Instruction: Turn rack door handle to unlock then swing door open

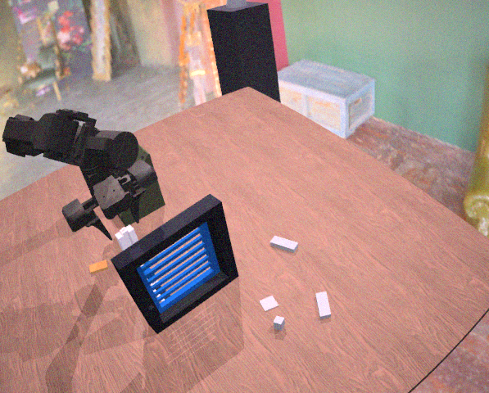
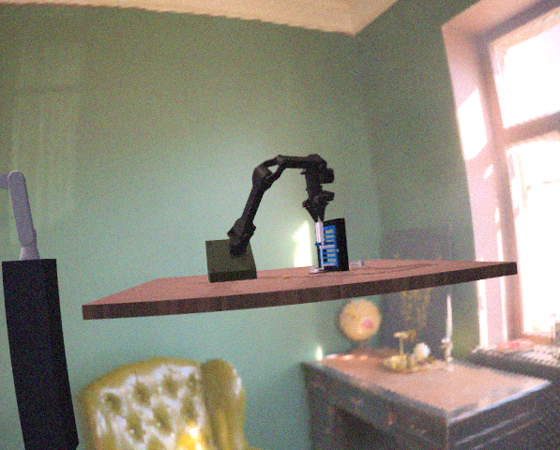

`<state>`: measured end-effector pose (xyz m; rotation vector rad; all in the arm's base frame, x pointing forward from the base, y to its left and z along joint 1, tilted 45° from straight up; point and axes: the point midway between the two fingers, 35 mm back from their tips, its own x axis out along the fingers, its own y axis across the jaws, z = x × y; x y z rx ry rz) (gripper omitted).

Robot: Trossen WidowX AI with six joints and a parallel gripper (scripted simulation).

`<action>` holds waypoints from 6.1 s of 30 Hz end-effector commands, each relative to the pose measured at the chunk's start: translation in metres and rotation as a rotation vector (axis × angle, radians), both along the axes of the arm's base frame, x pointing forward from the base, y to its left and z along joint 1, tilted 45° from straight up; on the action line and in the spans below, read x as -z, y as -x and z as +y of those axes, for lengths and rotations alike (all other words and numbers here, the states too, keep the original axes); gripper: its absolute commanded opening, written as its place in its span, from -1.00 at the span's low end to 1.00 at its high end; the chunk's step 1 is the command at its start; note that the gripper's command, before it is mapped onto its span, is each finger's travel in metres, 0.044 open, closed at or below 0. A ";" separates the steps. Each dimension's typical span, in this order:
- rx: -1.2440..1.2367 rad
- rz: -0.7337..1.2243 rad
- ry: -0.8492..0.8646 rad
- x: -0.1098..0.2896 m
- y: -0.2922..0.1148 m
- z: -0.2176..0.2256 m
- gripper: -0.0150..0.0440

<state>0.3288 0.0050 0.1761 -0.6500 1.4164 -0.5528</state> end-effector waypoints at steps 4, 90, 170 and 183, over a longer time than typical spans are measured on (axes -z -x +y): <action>0.006 0.027 0.008 0.010 0.000 -0.010 0.51; 1.371 -1.287 -0.077 0.034 0.000 -0.035 -0.41; 0.422 -0.312 -0.011 0.034 0.000 -0.035 0.51; -0.034 0.143 0.018 0.034 0.000 -0.035 0.51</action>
